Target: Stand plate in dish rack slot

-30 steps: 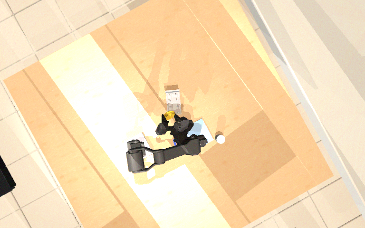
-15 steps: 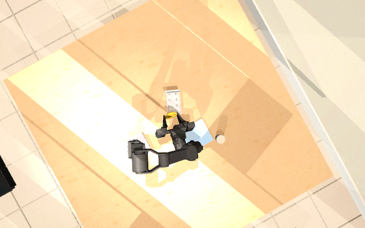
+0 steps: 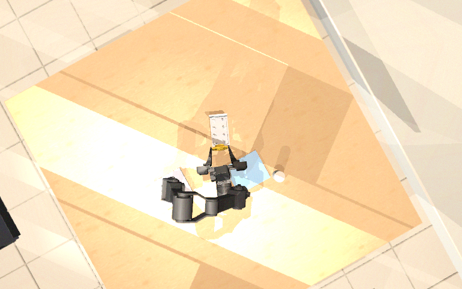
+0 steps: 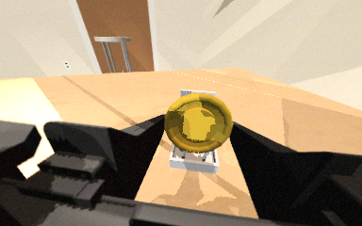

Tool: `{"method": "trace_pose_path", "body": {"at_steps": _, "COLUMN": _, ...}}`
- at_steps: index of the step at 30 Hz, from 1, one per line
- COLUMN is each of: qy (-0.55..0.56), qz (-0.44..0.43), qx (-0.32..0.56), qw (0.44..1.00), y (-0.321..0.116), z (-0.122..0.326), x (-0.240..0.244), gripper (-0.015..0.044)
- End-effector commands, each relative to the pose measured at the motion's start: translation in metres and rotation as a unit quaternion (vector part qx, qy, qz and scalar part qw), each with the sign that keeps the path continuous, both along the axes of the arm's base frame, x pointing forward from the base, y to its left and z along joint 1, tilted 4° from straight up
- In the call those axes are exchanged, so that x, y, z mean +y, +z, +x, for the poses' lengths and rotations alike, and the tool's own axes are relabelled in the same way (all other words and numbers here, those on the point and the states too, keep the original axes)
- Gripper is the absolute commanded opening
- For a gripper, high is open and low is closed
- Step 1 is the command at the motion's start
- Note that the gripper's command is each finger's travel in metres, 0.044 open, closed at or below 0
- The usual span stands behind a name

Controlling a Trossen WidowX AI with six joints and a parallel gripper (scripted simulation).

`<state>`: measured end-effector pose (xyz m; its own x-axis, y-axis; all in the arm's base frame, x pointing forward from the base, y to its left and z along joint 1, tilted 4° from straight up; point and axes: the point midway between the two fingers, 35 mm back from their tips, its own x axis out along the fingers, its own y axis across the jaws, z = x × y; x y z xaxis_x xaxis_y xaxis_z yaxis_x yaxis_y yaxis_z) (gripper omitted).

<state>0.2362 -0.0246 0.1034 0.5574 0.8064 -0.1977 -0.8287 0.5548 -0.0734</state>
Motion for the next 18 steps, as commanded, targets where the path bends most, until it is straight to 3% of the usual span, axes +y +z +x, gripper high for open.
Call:
{"method": "trace_pose_path", "body": {"at_steps": 1, "qy": -0.007, "qz": 0.002, "qx": -0.012, "qw": 1.000, "y": -0.001, "z": 0.000, "x": -0.001, "gripper": 0.0000}}
{"method": "trace_pose_path", "body": {"at_steps": 18, "qy": -0.006, "qz": -0.002, "qx": -0.011, "qw": 1.000, "y": -0.024, "z": 0.009, "x": 0.007, "gripper": 0.0000}}
